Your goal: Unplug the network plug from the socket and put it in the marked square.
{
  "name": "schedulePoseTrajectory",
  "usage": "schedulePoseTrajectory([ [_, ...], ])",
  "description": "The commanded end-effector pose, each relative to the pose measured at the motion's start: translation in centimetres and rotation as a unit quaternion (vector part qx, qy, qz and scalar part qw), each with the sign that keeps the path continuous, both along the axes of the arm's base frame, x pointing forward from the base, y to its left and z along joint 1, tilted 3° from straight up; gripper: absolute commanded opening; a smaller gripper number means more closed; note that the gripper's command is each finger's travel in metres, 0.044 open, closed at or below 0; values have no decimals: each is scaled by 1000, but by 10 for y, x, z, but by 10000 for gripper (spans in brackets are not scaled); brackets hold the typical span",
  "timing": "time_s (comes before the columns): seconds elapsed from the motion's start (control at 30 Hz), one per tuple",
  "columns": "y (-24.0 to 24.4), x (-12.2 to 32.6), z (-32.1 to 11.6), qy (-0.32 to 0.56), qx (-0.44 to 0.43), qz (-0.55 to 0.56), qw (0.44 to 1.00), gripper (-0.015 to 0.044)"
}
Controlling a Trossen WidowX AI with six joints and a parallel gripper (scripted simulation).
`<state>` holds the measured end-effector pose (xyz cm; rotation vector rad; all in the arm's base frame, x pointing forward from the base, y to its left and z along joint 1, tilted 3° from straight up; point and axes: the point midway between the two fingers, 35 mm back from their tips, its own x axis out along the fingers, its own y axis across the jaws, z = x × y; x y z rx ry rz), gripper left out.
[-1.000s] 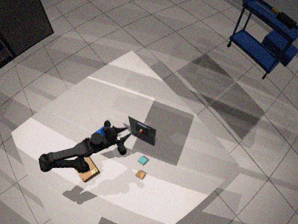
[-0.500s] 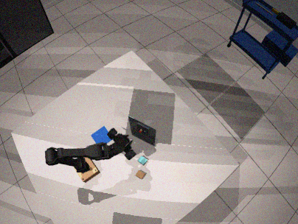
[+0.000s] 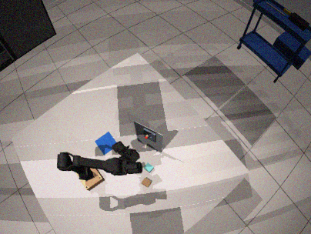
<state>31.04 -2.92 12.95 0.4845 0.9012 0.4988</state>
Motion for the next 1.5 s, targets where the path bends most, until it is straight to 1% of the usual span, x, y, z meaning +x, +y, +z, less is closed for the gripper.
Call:
schedulePoseTrajectory([
  [0.0, -2, -5, -1, 23, 64, 4, 998, 156],
  [0.37, -17, -11, 5, 65, 247, -29, 966, 156],
  [0.77, -61, -2, 18, 65, 432, -127, 890, 156],
  [1.03, -64, -1, 17, 65, 441, -134, 885, 156],
  [1.47, -59, 10, -7, 78, 429, -128, 891, 156],
])
